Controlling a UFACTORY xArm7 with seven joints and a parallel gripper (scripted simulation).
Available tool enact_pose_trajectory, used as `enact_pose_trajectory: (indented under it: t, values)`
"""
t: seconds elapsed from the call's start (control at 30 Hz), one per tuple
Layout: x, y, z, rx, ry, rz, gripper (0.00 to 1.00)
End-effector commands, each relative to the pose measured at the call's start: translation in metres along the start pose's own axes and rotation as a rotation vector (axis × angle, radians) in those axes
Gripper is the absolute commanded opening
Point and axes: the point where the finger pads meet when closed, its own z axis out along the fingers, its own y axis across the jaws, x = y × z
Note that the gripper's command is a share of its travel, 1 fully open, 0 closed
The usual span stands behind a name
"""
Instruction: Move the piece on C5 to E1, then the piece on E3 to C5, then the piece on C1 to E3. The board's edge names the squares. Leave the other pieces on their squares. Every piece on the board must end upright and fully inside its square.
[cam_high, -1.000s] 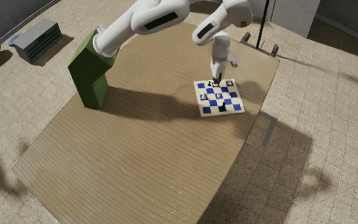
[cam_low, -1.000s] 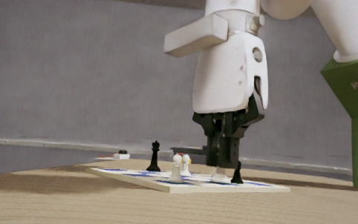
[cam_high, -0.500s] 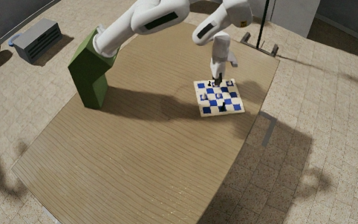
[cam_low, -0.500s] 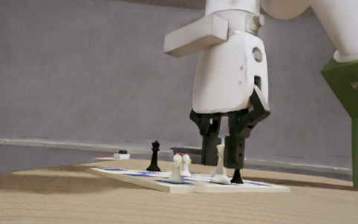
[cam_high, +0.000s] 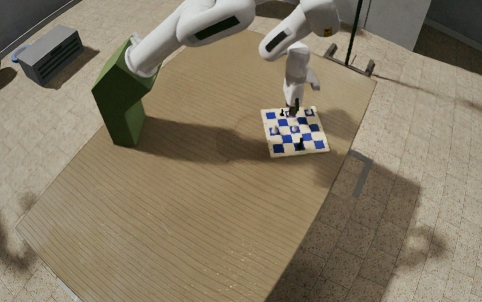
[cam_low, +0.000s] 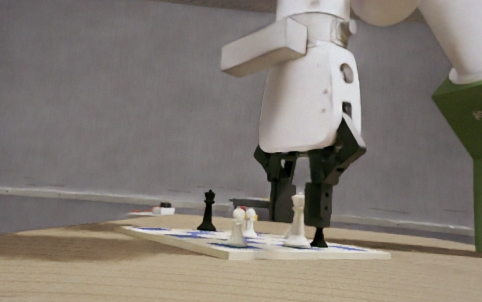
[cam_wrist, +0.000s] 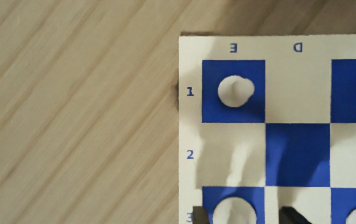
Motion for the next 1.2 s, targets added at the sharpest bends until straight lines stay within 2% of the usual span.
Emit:
enact_pose_trajectory:
  t: [0.0, 0.33, 0.4, 0.8, 1.17]
  values:
    - [0.001, -0.001, -0.004, 0.000, 0.003, 0.000, 0.43]
    - [0.001, 0.000, -0.035, 0.000, 0.003, 0.000, 0.43]
    - [0.001, 0.000, -0.035, 0.000, 0.003, 0.000, 0.43]
    - [0.001, 0.000, -0.079, 0.000, 0.003, 0.000, 0.43]
    - [0.001, 0.000, -0.090, 0.001, 0.003, 0.000, 0.43]
